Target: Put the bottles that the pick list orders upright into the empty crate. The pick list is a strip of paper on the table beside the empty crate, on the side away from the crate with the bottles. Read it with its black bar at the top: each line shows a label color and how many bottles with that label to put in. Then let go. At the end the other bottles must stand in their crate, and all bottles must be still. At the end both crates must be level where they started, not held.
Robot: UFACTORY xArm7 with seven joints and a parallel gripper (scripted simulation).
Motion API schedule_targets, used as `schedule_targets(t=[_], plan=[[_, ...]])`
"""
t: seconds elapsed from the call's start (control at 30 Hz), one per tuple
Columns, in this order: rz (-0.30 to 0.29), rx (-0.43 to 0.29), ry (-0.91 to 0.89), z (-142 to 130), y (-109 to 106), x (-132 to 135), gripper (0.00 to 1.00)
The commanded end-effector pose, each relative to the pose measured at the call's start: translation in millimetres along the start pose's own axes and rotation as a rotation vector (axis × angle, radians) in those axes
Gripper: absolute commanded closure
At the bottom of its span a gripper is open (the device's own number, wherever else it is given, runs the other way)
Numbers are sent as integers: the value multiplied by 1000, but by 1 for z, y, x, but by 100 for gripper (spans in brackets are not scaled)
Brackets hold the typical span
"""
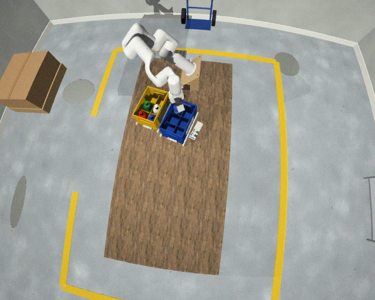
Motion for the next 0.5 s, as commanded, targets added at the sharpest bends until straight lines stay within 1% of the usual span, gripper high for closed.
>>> schedule_targets(t=[0.0,0.47], plan=[[-1,5,0,1,3,0,100],[-1,5,0,1,9,0,100]])
Point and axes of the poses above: the point where the finger pads meet when closed, its own y axis out along the fingers, its own x axis across the jaws, z = x × y, the point moved 8 cm from there along -y, back along the fingers, and after that the axes turned 6 degrees about -y, right-handed, at the moved point
